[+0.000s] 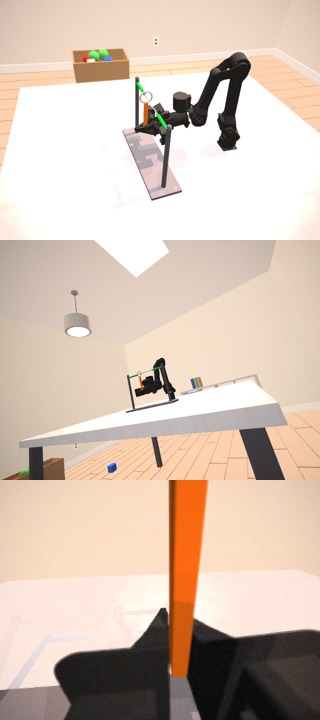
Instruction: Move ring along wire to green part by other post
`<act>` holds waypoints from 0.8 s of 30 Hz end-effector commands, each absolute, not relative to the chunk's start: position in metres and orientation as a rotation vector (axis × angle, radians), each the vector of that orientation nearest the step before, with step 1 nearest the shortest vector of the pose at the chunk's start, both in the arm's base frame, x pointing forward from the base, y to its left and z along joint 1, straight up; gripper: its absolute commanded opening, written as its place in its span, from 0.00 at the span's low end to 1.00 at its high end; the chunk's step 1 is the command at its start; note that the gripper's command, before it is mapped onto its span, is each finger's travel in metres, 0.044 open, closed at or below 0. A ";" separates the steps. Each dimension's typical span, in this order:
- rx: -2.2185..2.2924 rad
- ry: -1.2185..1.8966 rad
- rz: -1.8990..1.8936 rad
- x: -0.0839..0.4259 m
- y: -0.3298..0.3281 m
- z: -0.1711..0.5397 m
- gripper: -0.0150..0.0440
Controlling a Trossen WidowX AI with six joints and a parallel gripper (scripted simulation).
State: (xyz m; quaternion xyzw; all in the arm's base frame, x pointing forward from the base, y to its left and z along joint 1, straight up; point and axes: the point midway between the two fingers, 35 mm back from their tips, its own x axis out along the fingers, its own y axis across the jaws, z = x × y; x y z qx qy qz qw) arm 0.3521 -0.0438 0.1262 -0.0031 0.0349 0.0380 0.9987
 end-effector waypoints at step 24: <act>0.059 0.070 -0.055 0.351 -0.012 0.127 0.00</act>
